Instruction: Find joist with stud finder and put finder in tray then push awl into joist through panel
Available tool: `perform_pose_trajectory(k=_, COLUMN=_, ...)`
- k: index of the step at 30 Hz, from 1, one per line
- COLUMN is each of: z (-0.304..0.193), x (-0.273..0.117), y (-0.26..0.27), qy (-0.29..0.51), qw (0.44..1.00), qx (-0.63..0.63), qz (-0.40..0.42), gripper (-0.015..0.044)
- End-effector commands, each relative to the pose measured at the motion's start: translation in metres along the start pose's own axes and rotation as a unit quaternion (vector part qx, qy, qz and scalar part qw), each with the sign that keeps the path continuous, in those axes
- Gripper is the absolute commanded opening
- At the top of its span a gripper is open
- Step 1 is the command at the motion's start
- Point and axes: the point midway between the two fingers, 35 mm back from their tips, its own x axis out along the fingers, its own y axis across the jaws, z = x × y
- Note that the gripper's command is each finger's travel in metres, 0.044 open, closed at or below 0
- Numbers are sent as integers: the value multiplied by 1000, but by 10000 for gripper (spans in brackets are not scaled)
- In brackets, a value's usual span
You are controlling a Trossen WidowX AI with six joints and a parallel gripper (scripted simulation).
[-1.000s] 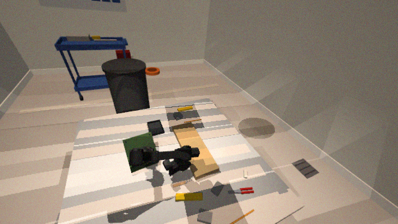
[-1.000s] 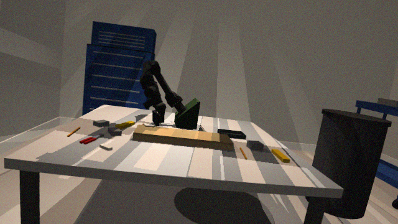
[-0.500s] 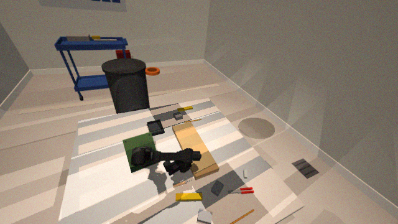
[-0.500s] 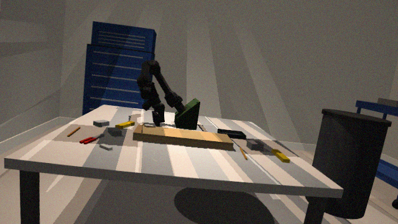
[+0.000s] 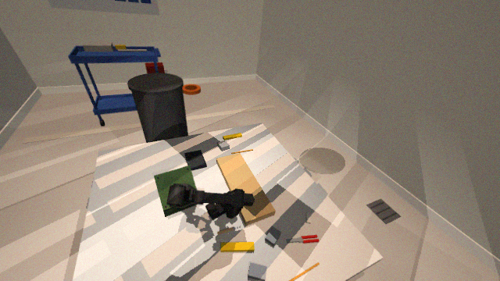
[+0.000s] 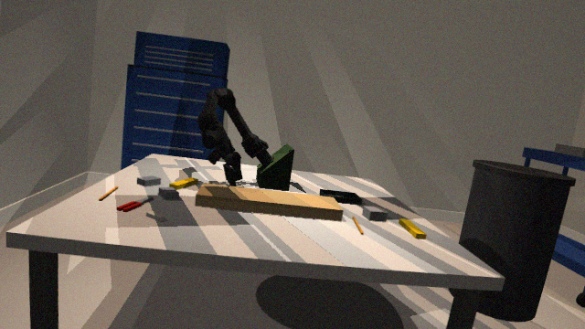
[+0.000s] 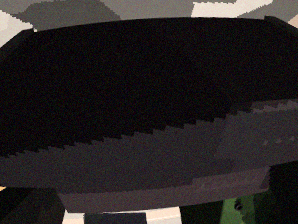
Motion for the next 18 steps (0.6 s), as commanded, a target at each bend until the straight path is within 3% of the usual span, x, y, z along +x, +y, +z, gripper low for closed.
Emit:
perform_pose_trajectory(k=1, z=0, x=-2, y=2, qy=14, qw=1000, qx=-2, qz=4, gripper=0)
perform_pose_trajectory(k=18, z=4, x=-2, y=2, qy=70, qw=998, qx=-3, qz=6, gripper=0)
